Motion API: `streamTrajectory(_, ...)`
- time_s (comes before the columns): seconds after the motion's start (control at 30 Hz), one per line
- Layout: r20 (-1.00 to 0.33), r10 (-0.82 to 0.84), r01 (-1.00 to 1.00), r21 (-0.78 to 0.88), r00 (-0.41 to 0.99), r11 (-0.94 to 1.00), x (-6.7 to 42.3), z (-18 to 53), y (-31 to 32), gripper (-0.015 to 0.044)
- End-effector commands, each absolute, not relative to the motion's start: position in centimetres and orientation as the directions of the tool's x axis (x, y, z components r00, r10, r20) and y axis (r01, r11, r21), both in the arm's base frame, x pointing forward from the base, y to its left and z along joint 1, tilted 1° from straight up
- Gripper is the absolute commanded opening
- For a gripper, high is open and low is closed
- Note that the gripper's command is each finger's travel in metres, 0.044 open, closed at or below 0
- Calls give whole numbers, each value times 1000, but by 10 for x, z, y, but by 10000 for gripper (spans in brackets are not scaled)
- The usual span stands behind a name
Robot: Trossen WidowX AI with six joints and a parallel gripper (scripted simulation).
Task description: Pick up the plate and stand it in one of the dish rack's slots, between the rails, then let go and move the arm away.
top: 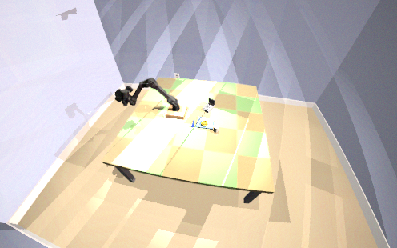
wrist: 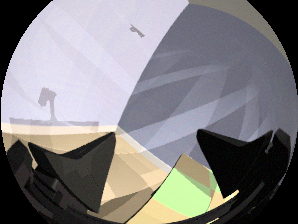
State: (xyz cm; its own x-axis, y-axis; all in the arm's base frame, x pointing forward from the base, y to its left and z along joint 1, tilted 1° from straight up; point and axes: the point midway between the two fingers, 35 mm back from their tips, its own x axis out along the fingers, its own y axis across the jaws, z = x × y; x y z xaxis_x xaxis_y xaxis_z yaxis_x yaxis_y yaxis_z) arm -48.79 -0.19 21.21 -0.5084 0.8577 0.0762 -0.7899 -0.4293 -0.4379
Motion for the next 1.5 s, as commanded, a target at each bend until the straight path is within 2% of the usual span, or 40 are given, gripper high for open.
streamTrajectory(0.0,76,855,-787,-440,-513,-433,-488,212,-4,400)
streamTrajectory(0.33,60,662,-579,-547,-747,-605,-490,210,-108,400)
streamTrajectory(0.63,14,418,-331,-636,-908,-697,-468,203,-208,400)
streamTrajectory(1.07,-74,81,0,-743,-994,-669,-400,190,-327,400)
streamTrajectory(1.47,-167,-255,285,-785,-952,-550,-304,179,-418,400)
